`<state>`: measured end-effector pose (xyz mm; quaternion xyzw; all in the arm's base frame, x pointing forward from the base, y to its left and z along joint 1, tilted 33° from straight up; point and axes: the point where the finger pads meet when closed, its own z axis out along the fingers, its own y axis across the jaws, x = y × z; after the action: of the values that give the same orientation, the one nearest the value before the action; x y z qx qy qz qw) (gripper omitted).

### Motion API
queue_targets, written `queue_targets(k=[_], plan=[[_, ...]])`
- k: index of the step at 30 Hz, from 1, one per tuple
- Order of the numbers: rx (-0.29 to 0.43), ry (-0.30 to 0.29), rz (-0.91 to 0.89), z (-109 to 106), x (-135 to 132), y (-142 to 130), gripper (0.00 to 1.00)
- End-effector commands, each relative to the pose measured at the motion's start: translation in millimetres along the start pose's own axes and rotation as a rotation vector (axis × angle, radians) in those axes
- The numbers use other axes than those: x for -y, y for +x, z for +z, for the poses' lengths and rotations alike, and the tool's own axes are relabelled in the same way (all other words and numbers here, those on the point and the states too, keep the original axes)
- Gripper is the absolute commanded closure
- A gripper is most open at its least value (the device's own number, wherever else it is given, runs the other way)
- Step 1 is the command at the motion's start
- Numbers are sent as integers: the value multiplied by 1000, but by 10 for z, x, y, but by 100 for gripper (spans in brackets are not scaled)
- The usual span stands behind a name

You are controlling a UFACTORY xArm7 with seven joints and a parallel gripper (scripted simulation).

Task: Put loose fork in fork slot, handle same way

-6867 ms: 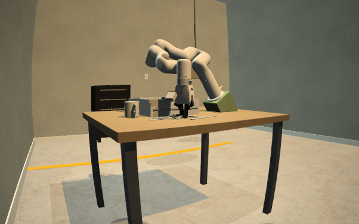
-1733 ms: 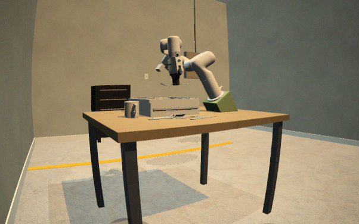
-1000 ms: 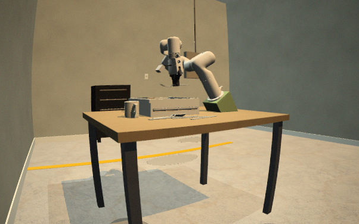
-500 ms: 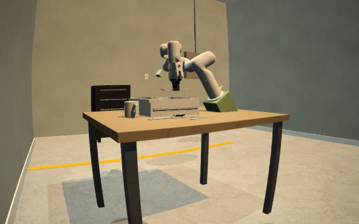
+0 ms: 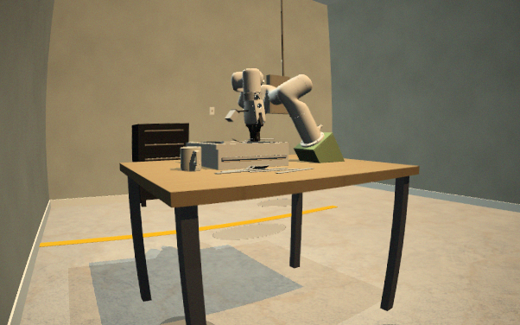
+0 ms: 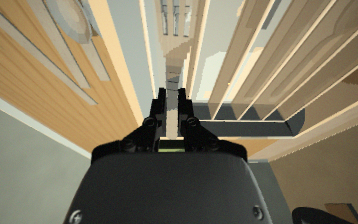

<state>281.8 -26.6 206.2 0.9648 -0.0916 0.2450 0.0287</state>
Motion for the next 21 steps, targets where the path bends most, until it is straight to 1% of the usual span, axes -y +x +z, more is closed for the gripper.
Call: queue_targets(k=[1, 5, 7, 14, 21], plan=[[-2, 0, 1, 138, -1, 27, 95], [-2, 0, 1, 252, -1, 37, 95], [-2, 0, 1, 252, -1, 37, 95], [-2, 0, 1, 418, 0, 50, 95], [-2, 0, 1, 532, 1, 60, 95]])
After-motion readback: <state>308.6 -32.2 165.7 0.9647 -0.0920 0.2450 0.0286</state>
